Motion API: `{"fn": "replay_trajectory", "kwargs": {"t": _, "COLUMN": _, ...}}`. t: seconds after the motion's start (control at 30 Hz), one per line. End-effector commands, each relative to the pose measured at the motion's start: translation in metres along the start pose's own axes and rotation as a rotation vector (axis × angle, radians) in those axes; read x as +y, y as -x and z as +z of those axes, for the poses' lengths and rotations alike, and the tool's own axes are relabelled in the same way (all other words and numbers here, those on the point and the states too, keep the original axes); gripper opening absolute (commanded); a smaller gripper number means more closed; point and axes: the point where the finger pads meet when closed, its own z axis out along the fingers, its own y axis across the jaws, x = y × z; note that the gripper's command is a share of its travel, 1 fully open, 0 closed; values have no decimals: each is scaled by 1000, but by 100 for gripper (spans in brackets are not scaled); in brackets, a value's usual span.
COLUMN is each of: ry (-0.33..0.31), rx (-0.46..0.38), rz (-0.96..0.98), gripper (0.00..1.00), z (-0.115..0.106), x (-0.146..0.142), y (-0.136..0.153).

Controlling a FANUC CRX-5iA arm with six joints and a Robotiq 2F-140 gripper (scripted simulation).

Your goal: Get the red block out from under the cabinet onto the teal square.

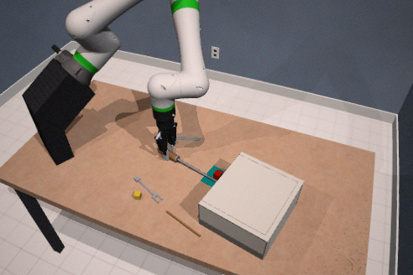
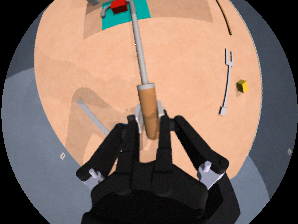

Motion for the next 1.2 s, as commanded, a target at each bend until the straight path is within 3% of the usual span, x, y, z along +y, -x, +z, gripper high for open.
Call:
{"fn": "replay_trajectory", "kwargs": {"t": 0.0, "ry": 0, "rx": 0, "rz": 0, "gripper": 0, "z": 0, "x": 0, "y": 0}}
{"fn": "replay_trajectory", "kwargs": {"t": 1.17, "ry": 0, "rx": 0, "rz": 0, "gripper": 0, "z": 0, "x": 7, "y": -9}}
